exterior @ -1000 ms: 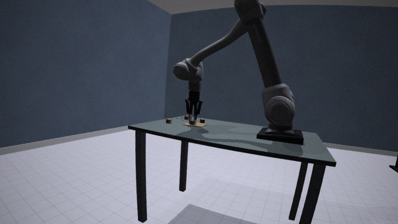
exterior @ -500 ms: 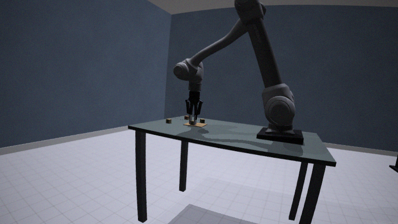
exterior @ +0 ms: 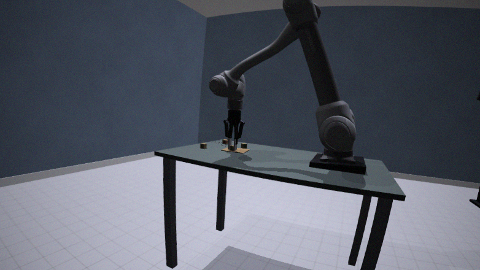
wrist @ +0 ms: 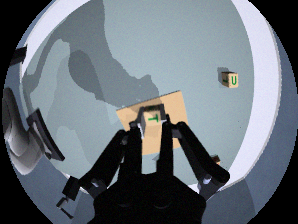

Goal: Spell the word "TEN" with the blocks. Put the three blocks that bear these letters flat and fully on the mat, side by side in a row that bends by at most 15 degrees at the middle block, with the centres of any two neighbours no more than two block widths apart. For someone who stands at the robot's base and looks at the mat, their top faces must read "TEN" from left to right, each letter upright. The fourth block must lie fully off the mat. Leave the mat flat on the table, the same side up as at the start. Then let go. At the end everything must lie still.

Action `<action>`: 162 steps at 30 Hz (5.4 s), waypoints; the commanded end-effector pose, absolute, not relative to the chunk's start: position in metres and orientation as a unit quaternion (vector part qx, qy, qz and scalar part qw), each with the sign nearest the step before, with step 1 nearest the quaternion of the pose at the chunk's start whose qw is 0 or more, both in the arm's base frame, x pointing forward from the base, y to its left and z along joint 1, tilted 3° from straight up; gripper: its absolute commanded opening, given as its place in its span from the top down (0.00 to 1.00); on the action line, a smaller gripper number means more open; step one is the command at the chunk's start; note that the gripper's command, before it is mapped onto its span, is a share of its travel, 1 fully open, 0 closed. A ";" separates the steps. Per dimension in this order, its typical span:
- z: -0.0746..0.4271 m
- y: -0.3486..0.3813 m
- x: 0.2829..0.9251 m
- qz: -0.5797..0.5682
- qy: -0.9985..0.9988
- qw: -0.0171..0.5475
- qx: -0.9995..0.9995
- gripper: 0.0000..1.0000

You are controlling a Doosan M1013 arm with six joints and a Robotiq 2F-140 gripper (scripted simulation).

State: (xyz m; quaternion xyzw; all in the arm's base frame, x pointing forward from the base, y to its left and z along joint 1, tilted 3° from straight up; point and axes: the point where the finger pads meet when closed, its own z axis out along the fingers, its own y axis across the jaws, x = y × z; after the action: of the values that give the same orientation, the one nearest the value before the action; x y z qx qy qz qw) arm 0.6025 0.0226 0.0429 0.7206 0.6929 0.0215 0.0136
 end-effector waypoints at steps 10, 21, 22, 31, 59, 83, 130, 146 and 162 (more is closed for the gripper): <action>0.042 0.024 0.601 0.023 0.691 0.015 0.722 0.84; 0.042 0.024 0.601 0.023 0.691 0.015 0.722 0.84; 0.042 0.024 0.601 0.023 0.691 0.015 0.722 0.84; 0.042 0.024 0.601 0.023 0.691 0.015 0.722 0.84; 0.042 0.024 0.602 0.023 0.691 0.015 0.722 0.84; 0.041 0.024 0.602 0.023 0.691 0.015 0.722 0.84; 0.041 0.024 0.602 0.023 0.691 0.015 0.722 0.74; 0.043 0.024 0.602 0.023 0.691 0.015 0.722 0.72; 0.100 0.024 0.599 0.023 0.691 0.015 0.722 0.72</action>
State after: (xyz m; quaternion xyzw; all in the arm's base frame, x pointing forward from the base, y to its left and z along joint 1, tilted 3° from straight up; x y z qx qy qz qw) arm 0.5974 0.0230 0.0814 0.7216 0.6918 0.0221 0.0137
